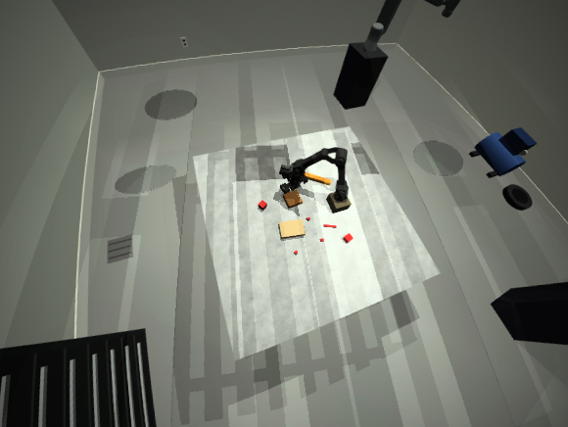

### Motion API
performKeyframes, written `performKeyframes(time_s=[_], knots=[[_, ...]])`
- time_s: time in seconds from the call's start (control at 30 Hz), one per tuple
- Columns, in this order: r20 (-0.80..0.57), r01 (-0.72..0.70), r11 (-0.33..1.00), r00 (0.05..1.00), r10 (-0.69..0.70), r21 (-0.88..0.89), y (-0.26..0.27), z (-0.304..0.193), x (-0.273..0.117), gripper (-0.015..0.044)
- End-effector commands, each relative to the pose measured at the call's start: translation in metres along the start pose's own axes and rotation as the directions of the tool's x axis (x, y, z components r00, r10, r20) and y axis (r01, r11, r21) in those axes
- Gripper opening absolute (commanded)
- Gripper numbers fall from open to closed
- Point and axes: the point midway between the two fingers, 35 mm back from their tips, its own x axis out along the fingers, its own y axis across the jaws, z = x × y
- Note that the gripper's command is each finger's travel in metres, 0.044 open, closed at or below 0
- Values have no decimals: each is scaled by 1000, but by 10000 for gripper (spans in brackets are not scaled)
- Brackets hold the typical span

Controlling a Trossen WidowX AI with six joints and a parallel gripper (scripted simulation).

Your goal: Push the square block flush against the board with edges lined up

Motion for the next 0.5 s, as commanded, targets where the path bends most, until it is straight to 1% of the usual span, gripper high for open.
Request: performKeyframes(time_s=[0.0, 0.47], knots=[[-14, 5, 1000, 1000, -5, 1, -1, -4, 3, 0], [-11, 5, 1000, 1000, -5, 1, 0, 18, 3, 0]])
